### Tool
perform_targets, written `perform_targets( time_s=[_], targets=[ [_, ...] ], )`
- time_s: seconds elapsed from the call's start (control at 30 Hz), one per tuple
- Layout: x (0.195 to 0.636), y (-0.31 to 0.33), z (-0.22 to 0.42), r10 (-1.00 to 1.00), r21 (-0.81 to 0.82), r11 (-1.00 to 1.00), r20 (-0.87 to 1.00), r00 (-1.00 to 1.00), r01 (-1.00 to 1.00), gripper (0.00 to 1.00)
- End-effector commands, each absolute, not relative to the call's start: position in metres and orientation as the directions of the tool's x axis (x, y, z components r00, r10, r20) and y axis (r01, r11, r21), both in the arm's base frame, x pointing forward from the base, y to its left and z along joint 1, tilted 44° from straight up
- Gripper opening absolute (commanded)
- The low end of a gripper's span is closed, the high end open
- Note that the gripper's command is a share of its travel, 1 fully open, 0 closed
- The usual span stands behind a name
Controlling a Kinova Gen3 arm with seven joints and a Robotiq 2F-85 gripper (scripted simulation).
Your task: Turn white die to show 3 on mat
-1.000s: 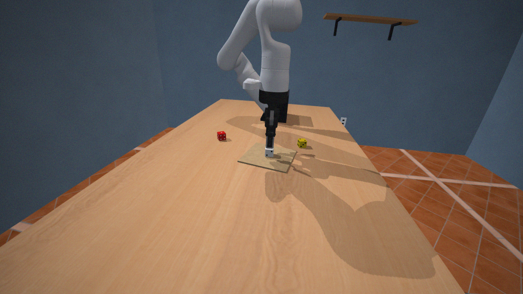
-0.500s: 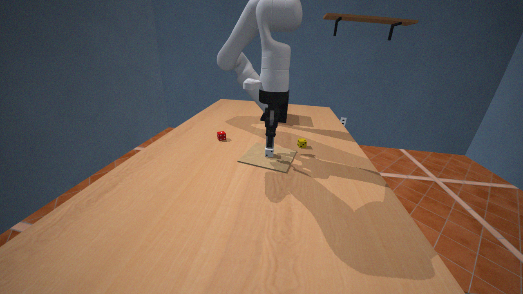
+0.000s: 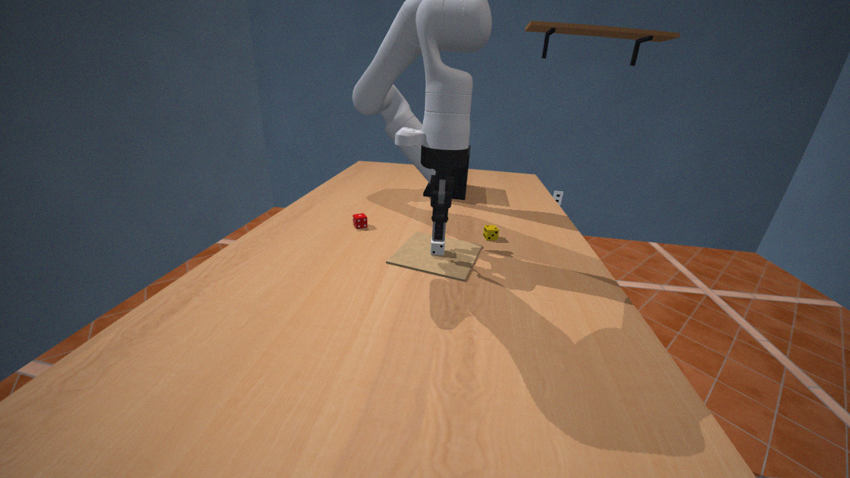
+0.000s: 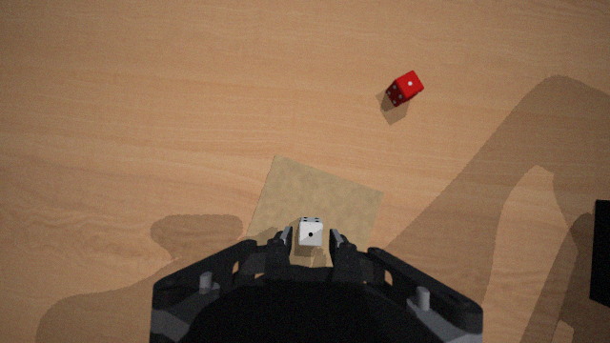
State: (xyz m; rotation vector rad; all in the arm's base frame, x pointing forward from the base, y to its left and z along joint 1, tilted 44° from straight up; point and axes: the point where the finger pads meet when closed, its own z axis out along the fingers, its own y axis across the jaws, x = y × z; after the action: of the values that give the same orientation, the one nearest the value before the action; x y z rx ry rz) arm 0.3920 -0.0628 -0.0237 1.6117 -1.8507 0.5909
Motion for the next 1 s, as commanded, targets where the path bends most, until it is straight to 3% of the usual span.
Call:
perform_targets(
  time_s=[0.0,0.97],
  targets=[
    [0.3925,-0.0621,-0.0234,-0.715,0.057,0.159,0.695,-0.075,-0.986,0.41],
    [0.393,-0.0601,-0.0213,-0.715,0.057,0.159,0.695,-0.075,-0.986,0.41]
  ],
)
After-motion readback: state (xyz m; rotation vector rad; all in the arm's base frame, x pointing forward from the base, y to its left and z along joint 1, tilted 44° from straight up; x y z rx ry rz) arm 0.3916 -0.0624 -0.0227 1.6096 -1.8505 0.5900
